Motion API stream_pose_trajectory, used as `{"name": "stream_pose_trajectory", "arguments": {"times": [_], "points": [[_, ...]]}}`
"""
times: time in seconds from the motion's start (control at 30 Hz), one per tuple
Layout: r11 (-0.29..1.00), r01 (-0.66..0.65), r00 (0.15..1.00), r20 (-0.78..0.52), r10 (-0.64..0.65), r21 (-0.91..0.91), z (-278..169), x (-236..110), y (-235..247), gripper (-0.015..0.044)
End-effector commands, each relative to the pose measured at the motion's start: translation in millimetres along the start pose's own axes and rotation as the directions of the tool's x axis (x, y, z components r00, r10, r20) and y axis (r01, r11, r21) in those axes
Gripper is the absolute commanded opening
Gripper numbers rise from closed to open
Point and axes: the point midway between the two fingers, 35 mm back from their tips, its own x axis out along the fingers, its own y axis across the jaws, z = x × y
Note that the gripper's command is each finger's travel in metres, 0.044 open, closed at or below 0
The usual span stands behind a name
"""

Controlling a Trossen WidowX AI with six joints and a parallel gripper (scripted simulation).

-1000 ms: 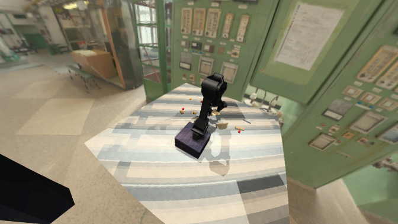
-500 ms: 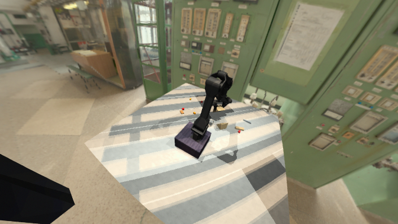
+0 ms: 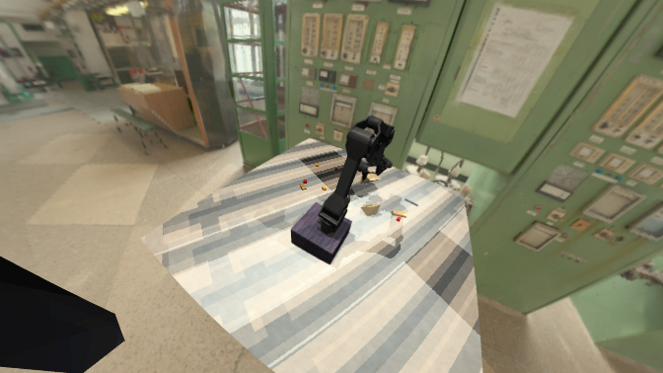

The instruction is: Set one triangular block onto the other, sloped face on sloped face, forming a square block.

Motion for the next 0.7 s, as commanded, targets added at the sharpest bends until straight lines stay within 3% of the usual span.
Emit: {"name": "stream_pose_trajectory", "arguments": {"times": [0.0,0.43,0.67], "points": [[1.0,0.002,1.0,-0.001,-0.002,-0.001,-4.0,12.3,-3.9,0.0],[1.0,0.002,1.0,-0.004,-0.002,-0.001,-29.3,65.8,-1.4,0.0],[1.0,0.002,1.0,-0.004,-0.002,-0.001,-32.3,73.6,-2.4,0.0]]}}
